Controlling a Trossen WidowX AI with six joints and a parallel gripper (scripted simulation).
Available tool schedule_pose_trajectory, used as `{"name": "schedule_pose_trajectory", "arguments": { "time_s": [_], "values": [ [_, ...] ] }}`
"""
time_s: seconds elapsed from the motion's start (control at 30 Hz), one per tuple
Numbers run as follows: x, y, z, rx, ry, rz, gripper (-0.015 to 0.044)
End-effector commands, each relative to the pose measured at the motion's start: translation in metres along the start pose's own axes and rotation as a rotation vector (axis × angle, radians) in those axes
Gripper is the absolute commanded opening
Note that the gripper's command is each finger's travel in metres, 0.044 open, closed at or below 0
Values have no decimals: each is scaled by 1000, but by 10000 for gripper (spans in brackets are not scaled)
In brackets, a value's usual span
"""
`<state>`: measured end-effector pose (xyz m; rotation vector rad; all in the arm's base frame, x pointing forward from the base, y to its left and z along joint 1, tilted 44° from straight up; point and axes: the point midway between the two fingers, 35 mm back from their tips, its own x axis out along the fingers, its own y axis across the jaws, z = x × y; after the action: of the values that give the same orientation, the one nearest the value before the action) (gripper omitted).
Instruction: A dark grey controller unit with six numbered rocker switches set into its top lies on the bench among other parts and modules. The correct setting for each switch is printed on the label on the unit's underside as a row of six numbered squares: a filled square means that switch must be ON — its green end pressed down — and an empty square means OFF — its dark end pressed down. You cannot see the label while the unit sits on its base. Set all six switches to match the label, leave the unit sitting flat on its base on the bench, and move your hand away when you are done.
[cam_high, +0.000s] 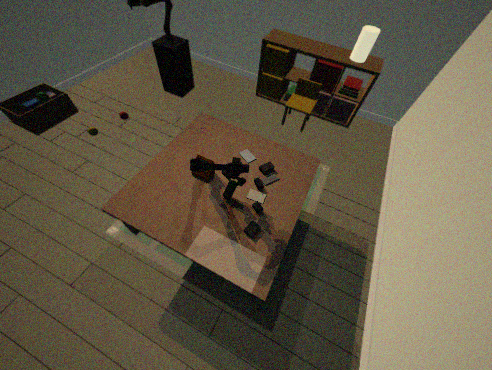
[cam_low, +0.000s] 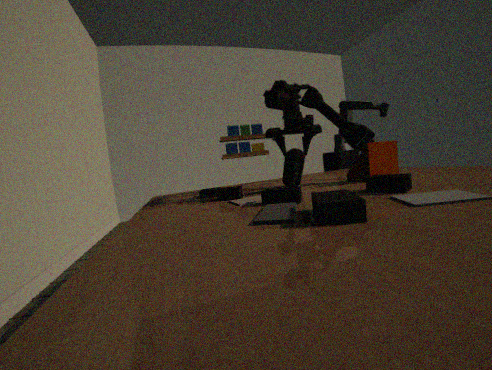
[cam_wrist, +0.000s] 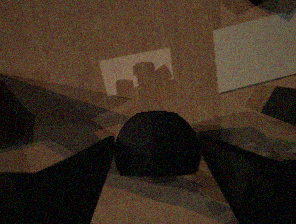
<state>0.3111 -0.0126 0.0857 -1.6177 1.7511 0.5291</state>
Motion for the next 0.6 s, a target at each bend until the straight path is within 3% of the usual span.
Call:
{"name": "schedule_pose_trajectory", "arguments": {
  "time_s": [0.0,0.57],
  "values": [
    [3,1,6,0,-5,8,338],
    [8,1,19,0,-5,8,337]
  ]
}}
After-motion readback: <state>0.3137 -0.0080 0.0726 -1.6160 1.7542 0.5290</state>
